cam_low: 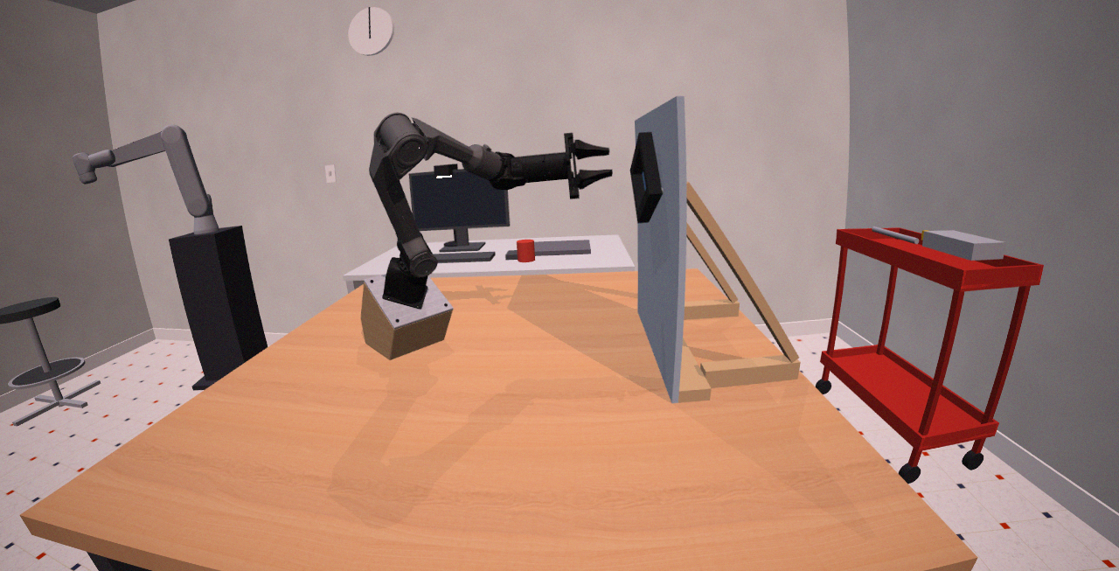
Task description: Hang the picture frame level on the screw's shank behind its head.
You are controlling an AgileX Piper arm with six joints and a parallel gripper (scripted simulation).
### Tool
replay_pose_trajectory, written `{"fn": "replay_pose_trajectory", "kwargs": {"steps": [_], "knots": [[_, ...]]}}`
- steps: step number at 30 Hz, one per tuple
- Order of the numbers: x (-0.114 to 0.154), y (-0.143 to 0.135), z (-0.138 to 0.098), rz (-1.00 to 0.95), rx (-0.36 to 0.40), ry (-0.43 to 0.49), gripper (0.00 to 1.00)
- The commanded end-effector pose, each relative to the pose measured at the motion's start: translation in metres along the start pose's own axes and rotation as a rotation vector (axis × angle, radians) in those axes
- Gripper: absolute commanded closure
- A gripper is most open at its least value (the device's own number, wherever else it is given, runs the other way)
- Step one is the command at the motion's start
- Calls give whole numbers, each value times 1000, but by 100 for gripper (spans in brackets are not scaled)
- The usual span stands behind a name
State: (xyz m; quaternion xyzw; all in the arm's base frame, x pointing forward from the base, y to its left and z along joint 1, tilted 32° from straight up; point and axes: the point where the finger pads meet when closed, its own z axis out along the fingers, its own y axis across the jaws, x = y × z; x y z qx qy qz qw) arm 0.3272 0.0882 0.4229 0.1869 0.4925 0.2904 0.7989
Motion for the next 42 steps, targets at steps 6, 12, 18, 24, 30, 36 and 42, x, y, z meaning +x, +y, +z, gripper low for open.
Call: {"fn": "replay_pose_trajectory", "kwargs": {"steps": [6,12,18,24,30,36,42], "knots": [[-1,0,-1,0,-2,-1,37],[0,0,-1,0,-2,0,37],[1,0,-1,0,-1,0,37],[1,0,0,0,-1,1,37],[1,1,1,0,-2,0,37],[0,1,3,1,-2,-1,37],[1,1,9,1,-2,0,37]]}}
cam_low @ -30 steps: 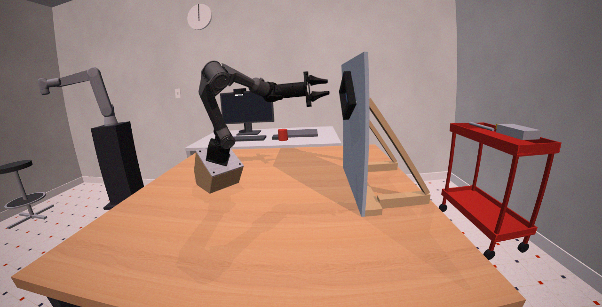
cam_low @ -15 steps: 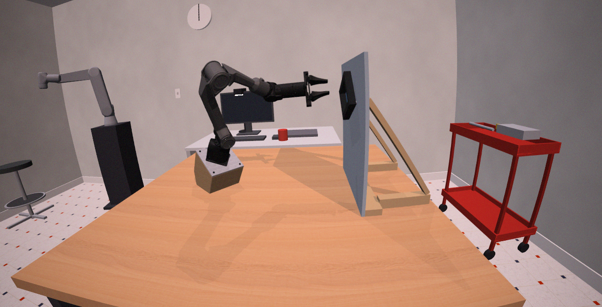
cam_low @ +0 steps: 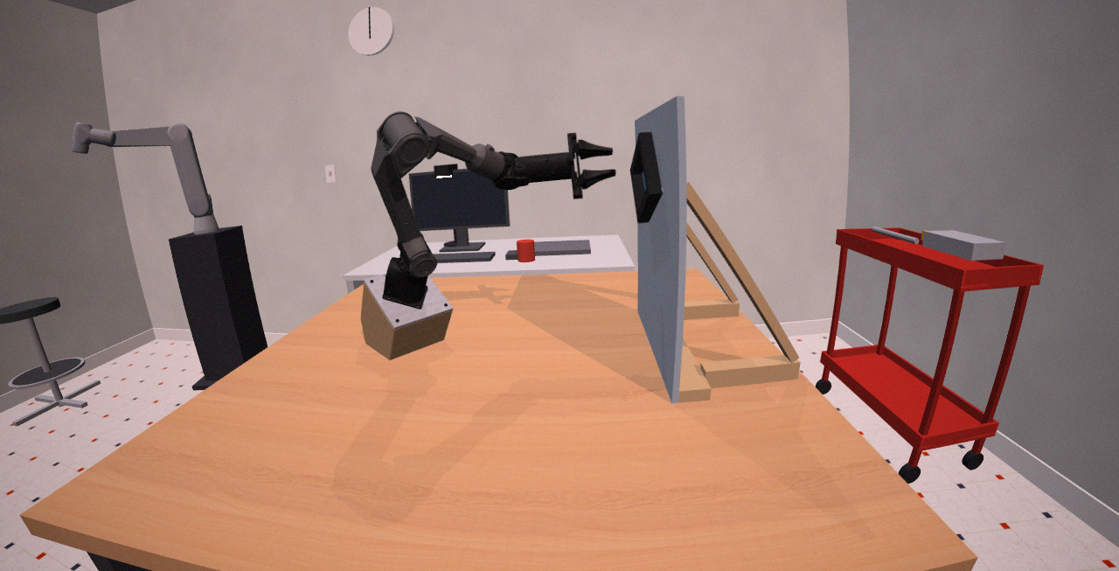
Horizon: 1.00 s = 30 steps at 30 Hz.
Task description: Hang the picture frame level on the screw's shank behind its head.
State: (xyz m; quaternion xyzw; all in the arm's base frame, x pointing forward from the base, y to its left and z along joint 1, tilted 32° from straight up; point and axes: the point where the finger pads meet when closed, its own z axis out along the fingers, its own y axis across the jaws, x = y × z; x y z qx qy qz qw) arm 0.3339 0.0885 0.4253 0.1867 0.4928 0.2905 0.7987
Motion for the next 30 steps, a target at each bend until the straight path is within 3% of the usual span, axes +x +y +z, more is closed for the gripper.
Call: {"fn": "replay_pose_trajectory", "kwargs": {"steps": [1,30], "knots": [[0,1,3,1,-2,0,37],[0,1,45,1,-2,0,37]]}}
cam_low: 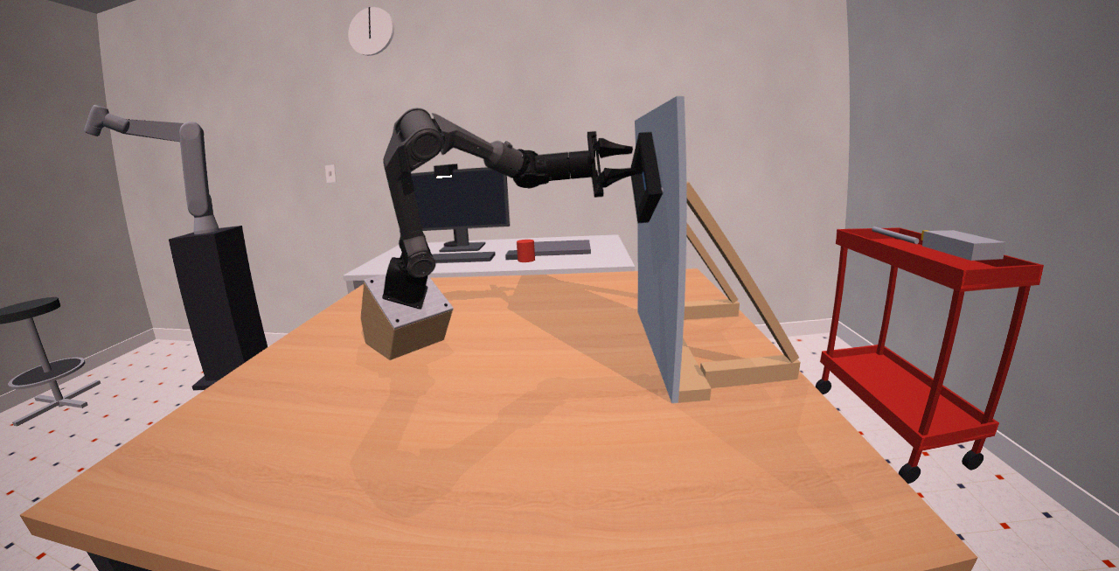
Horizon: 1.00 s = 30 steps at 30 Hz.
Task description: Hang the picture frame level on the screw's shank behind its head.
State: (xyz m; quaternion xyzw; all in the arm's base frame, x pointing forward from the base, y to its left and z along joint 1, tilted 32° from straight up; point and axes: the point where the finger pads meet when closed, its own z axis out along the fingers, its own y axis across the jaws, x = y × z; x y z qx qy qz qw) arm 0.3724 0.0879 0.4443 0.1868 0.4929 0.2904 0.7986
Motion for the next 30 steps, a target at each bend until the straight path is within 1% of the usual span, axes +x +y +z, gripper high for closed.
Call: {"fn": "replay_pose_trajectory", "kwargs": {"steps": [1,12,30], "knots": [[0,1,4,1,-2,-1,37],[0,1,15,0,-2,-1,37],[-1,1,18,1,-2,-2,37]]}}
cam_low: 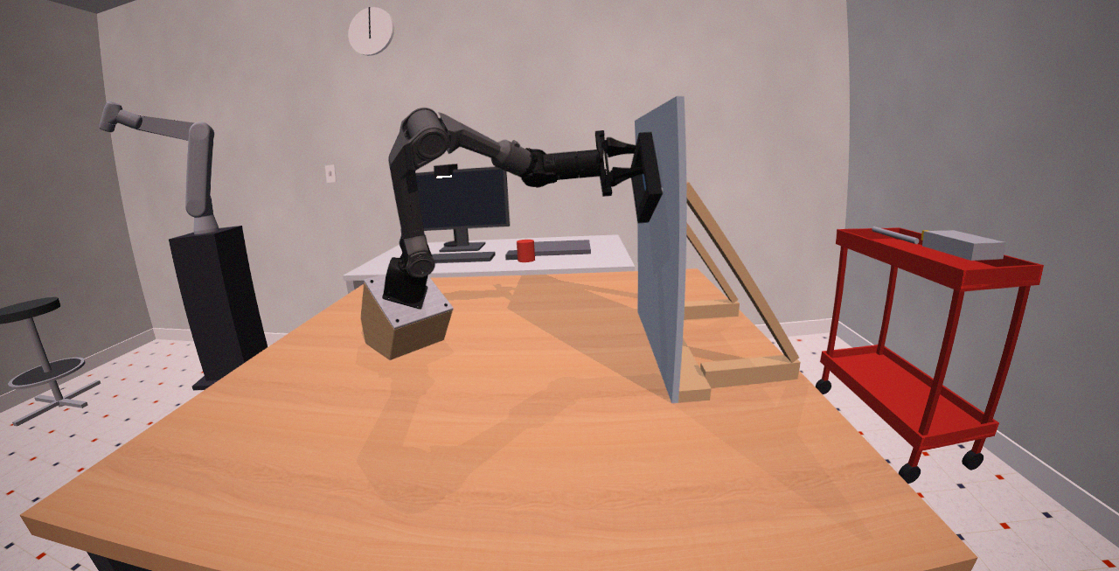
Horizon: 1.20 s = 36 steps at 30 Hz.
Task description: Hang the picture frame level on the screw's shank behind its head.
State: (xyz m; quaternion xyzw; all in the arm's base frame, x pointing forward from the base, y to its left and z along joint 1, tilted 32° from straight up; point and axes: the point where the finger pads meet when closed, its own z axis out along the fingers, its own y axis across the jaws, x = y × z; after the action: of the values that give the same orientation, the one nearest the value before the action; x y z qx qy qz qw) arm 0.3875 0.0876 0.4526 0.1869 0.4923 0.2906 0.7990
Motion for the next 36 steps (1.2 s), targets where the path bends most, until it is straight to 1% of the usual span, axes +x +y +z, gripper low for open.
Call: {"fn": "replay_pose_trajectory", "kwargs": {"steps": [1,31,32,36], "knots": [[0,1,1,0,-2,0,37],[0,1,1,0,-2,0,37],[0,1,1,0,-2,0,100],[0,1,1,0,-2,0,100]]}}
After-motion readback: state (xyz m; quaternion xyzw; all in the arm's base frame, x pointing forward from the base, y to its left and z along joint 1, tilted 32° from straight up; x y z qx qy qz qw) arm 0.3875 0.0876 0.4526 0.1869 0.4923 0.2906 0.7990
